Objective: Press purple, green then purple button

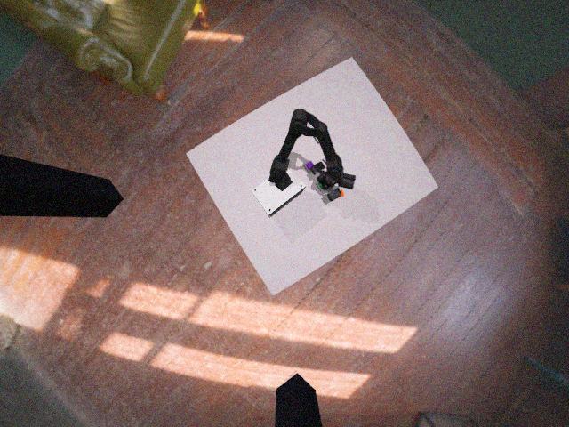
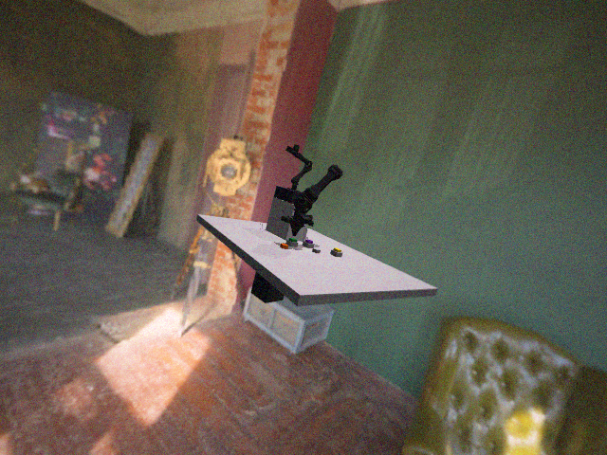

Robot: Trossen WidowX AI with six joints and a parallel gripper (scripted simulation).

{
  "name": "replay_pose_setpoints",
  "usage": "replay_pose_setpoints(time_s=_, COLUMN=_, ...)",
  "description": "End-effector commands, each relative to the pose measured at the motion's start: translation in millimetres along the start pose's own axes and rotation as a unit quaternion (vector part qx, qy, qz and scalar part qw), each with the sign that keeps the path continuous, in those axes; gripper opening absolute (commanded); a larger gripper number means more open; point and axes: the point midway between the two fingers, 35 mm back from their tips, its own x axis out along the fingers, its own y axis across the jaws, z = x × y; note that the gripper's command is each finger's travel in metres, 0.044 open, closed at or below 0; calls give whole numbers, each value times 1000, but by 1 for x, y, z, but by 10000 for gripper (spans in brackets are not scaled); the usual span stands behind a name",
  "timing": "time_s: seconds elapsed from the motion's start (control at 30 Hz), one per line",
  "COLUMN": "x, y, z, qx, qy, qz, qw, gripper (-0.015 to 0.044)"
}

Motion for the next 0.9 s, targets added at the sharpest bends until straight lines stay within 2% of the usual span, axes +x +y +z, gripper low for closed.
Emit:
replay_pose_setpoints(time_s=0.0, x=-9, y=-1, z=2, qx=-4, qy=0, qz=-3, qw=1000, gripper=20)
replay_pose_setpoints(time_s=0.07, x=-19, y=-2, z=3, qx=-4, qy=0, qz=-4, qw=1000, gripper=20)
replay_pose_setpoints(time_s=0.17, x=-61, y=-2, z=3, qx=-4, qy=0, qz=-5, qw=1000, gripper=20)
replay_pose_setpoints(time_s=0.23, x=-71, y=-2, z=2, qx=-4, qy=0, qz=-4, qw=1000, gripper=20)
replay_pose_setpoints(time_s=0.47, x=-72, y=6, z=3, qx=-3, qy=0, qz=-5, qw=1000, gripper=20)
replay_pose_setpoints(time_s=0.73, x=-72, y=101, z=3, qx=-3, qy=0, qz=-3, qw=1000, gripper=20)
replay_pose_setpoints(time_s=0.87, x=-70, y=118, z=-1, qx=-3, qy=1, qz=-1, qw=1000, gripper=20)
